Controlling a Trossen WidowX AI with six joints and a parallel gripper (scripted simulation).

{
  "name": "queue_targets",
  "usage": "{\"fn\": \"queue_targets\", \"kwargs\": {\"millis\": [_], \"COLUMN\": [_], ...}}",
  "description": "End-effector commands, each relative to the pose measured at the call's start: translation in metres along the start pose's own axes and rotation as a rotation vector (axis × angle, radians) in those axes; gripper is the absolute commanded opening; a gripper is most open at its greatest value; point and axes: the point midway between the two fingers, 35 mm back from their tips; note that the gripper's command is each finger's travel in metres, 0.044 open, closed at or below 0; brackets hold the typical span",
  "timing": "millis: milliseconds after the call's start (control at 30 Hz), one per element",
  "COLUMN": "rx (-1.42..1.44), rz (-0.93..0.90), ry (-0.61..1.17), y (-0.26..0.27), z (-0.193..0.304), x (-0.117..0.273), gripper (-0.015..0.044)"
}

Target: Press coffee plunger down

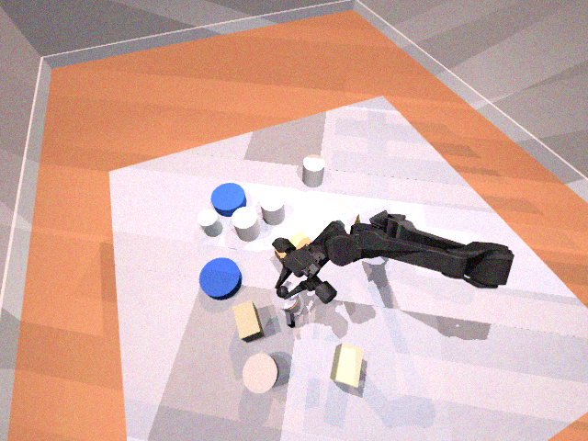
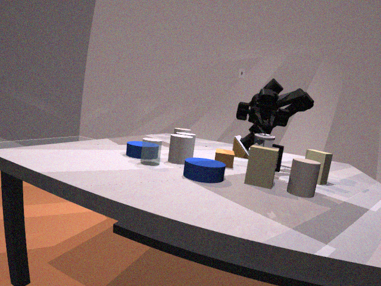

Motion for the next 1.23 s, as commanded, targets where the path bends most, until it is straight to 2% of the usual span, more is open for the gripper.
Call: {"fn": "queue_targets", "kwargs": {"millis": [0, 400, 600, 800, 1200], "rx": [-0.001, -0.001, -0.001, -0.010, -0.011], "rz": [0.001, 0.001, 0.004, 0.000, -0.001], "ry": [0.001, 0.001, 0.008, 0.017, 0.017], "y": [0.000, 0.000, -0.001, 0.009, 0.009], "z": [0.000, 0.000, -0.010, -0.056, -0.057], "x": [0.000, 0.000, 0.008, 0.054, 0.056], "gripper": [0.0117, 0.0432, 0.0440, 0.0440, 0.0440]}}
Point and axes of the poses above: the point midway between the two fingers, 35 mm back from their tips, its own x axis back along the fingers, its own y axis across the jaws, z = x × y, and after that the axes turned 2 degrees about -x, right-handed
